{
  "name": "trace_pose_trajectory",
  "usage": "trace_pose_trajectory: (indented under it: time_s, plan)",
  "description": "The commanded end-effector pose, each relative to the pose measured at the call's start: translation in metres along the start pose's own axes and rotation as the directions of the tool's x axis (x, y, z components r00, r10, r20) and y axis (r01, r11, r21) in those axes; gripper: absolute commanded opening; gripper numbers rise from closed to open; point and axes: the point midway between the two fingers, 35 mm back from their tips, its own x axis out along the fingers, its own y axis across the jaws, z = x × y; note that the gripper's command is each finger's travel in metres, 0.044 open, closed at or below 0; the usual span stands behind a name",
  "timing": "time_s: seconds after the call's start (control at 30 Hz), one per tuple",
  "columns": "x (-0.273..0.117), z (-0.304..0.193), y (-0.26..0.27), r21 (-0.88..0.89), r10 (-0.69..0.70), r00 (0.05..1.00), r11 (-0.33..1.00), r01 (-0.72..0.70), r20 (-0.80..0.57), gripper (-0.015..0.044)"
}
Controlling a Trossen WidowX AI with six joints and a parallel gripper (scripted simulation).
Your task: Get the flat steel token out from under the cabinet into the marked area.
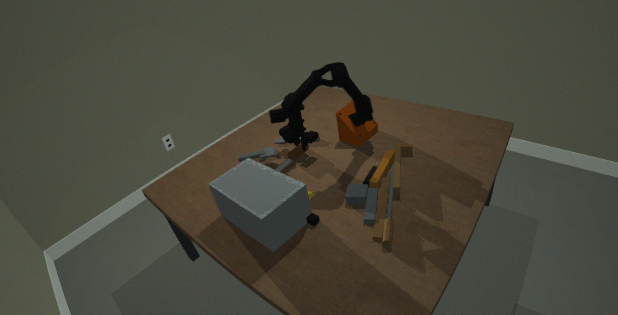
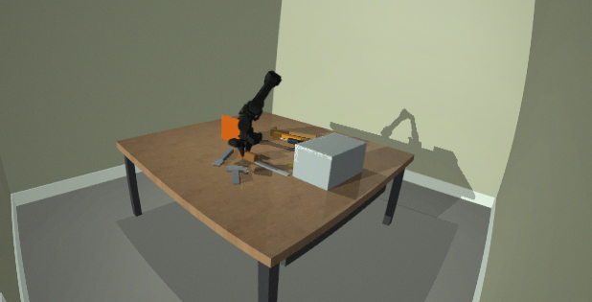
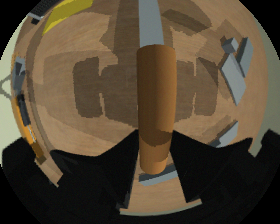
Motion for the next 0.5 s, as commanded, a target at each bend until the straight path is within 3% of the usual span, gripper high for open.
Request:
trace_pose_trajectory:
  time_s: [0.0, 0.47]
  plan:
    - [-0.0008, 0.0009, -0.0002, -0.035, -0.001, 1.000, 0.999, 0.001, 0.003, 0.0000]
    - [-0.0008, 0.0010, 0.0002, -0.137, -0.001, 1.000, 0.991, 0.002, 0.003, 0.0000]
